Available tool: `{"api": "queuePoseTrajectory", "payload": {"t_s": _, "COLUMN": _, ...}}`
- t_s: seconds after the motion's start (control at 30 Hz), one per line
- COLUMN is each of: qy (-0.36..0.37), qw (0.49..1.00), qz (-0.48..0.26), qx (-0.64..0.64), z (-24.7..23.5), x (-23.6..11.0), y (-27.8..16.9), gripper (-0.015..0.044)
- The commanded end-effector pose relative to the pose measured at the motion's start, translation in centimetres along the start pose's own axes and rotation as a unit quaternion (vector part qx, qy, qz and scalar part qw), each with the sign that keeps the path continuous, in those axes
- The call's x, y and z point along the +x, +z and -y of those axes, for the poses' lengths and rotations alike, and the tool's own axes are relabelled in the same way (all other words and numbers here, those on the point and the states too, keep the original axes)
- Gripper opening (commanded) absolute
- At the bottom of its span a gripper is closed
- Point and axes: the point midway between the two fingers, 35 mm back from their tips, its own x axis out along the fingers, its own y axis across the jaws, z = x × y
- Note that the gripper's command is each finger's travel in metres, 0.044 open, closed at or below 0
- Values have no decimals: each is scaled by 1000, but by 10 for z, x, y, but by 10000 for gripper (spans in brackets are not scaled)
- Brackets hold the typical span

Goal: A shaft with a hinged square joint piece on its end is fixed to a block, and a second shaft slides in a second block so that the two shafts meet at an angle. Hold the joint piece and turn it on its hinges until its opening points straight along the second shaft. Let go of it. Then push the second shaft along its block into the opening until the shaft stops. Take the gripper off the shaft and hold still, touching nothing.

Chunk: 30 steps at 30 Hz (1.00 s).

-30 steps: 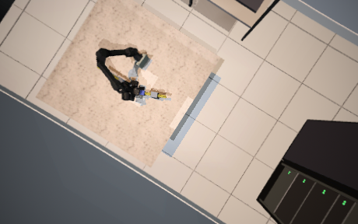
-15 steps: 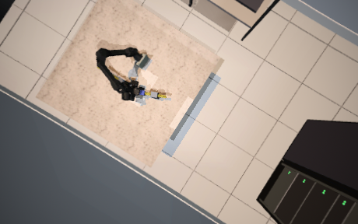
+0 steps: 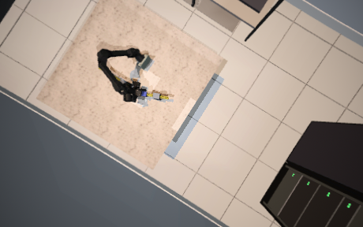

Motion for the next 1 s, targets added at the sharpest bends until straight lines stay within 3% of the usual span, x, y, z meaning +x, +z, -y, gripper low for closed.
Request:
{"api": "queuePoseTrajectory", "payload": {"t_s": 0.0, "qy": 1, "qw": 1000, "qz": -2, "qx": -3, "z": 0, "x": 0, "y": -1, "gripper": 182}}
{"api": "queuePoseTrajectory", "payload": {"t_s": 0.67, "qy": 1, "qw": 1000, "qz": -2, "qx": -3, "z": 0, "x": 0, "y": -1, "gripper": 182}}
{"api": "queuePoseTrajectory", "payload": {"t_s": 0.73, "qy": 0, "qw": 1000, "qz": 0, "qx": 0, "z": 0, "x": 0, "y": 0, "gripper": 147}}
{"api": "queuePoseTrajectory", "payload": {"t_s": 0.9, "qy": 0, "qw": 1000, "qz": 0, "qx": 0, "z": 0, "x": 0, "y": 0, "gripper": 147}}
{"api": "queuePoseTrajectory", "payload": {"t_s": 0.97, "qy": 0, "qw": 1000, "qz": 0, "qx": 0, "z": 0, "x": 0, "y": 0, "gripper": 94}}
